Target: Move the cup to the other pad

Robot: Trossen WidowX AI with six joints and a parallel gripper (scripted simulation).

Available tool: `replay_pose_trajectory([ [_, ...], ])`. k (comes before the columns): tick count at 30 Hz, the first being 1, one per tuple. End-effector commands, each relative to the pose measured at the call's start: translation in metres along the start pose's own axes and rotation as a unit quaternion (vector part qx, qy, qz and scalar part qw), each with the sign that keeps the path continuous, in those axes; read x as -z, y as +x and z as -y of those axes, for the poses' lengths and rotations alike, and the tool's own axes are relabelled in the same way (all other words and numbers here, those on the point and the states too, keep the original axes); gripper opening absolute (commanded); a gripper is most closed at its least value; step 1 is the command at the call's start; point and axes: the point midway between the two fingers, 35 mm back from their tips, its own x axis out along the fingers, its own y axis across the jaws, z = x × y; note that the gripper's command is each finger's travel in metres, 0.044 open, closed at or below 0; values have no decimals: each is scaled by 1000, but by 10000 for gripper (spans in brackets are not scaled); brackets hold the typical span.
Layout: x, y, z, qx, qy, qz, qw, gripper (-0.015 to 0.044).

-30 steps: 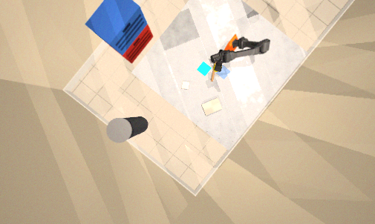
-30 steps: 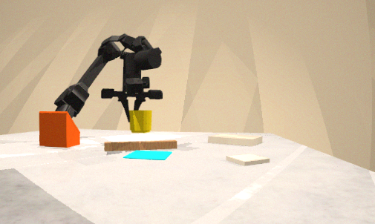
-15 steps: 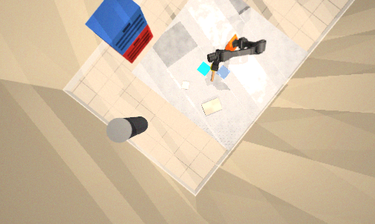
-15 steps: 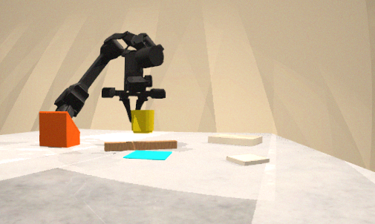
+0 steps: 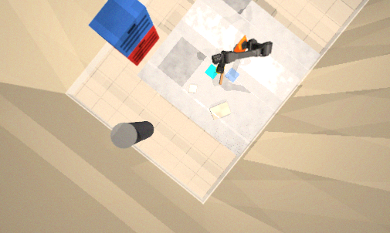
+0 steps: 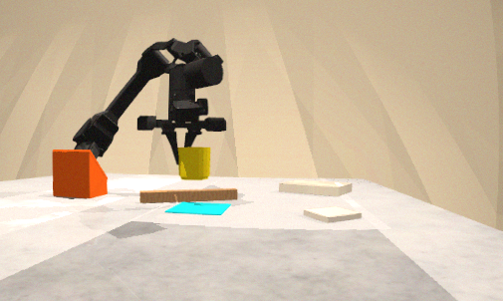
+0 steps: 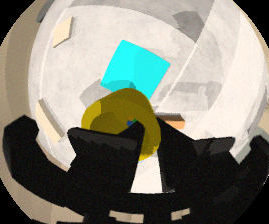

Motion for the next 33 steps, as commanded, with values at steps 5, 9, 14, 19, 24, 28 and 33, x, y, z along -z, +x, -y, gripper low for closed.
replay_pose_trajectory([
  [5, -15, -1, -1, 2, -3, 2, 1000, 0],
  [9, -23, -1, -1, 2, -3, 2, 1000, 0],
  [14, -33, -2, -2, 2, -3, 2, 1000, 0],
  [19, -42, -2, -2, 2, -3, 3, 1000, 0],
  [24, -51, -2, -2, 2, -3, 3, 1000, 0],
  [28, -55, -1, -2, 2, -3, 3, 1000, 0],
  [33, -55, 4, -2, 2, -3, 3, 1000, 0],
])
